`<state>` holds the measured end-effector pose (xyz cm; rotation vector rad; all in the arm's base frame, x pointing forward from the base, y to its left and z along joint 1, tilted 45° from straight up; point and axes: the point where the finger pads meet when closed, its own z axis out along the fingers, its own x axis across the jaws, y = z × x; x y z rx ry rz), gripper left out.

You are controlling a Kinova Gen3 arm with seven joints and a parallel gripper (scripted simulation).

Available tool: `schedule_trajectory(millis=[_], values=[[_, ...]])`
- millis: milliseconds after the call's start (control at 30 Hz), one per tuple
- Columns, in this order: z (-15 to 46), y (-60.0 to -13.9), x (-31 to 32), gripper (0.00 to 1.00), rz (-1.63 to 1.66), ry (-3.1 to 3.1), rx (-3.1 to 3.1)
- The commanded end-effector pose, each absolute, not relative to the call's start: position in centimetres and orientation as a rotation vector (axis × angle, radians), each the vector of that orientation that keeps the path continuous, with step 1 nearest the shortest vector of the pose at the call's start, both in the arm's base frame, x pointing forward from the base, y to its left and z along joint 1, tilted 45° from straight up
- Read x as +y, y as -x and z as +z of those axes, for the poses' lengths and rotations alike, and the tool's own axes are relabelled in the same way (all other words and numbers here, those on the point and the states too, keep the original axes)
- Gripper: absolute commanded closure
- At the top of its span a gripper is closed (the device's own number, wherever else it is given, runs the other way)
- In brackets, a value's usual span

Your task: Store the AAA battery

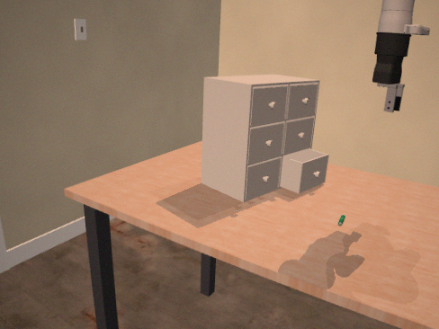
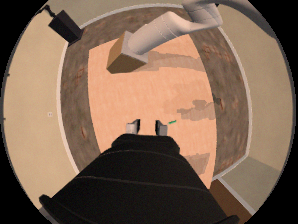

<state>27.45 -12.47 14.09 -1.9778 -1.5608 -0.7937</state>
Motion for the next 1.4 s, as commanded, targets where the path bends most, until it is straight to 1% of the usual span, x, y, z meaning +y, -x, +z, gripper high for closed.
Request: schedule_trajectory(millis=[0, 1100, 1133, 1367], values=[[14.12, -27.45, -12.53, 0.33, -0.794, 1.979, -1.561], [14.12, -27.45, -12.53, 0.33, -0.794, 1.979, -1.561], [14.12, -27.45, -12.53, 0.00, -0.794, 1.979, -1.561], [14.12, -27.45, -12.53, 0.00, -0.794, 1.979, -1.561]])
